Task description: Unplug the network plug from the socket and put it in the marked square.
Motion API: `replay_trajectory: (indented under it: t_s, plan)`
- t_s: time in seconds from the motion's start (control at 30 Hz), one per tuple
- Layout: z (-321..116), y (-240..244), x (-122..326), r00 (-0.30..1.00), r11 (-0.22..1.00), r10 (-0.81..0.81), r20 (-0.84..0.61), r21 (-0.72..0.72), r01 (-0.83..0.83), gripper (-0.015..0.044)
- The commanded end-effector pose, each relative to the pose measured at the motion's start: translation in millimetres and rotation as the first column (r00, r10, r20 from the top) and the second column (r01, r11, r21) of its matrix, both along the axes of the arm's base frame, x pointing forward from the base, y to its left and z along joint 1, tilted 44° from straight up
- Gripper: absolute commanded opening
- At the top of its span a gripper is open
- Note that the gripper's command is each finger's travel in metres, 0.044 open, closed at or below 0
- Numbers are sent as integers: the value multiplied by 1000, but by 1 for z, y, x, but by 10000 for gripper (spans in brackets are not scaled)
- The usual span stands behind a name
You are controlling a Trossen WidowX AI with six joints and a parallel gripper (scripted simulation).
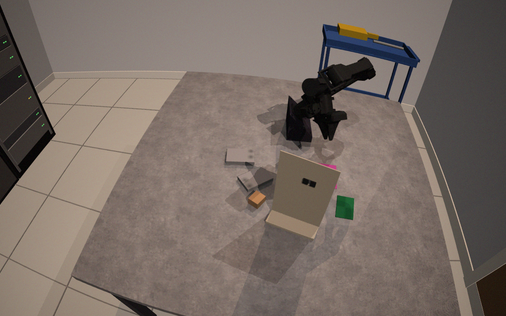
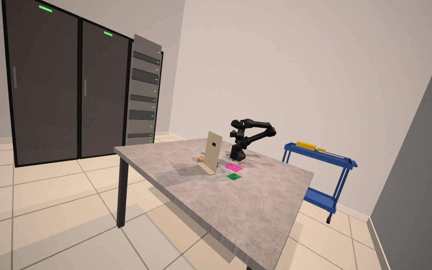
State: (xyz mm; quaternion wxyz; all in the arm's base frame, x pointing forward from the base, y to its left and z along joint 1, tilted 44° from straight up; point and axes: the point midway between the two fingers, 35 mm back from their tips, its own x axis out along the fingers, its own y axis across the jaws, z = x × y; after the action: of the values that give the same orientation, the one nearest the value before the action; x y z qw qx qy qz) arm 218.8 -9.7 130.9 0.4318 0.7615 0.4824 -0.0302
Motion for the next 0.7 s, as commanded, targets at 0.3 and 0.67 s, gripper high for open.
replay_trajectory:
  t_s: [0.3,0.67]
  plan:
    - [27,-24,-2,1000,1000,2,4,6,-2,156]
    - [45,-37,-5,1000,1000,2,16,18,-2,209]
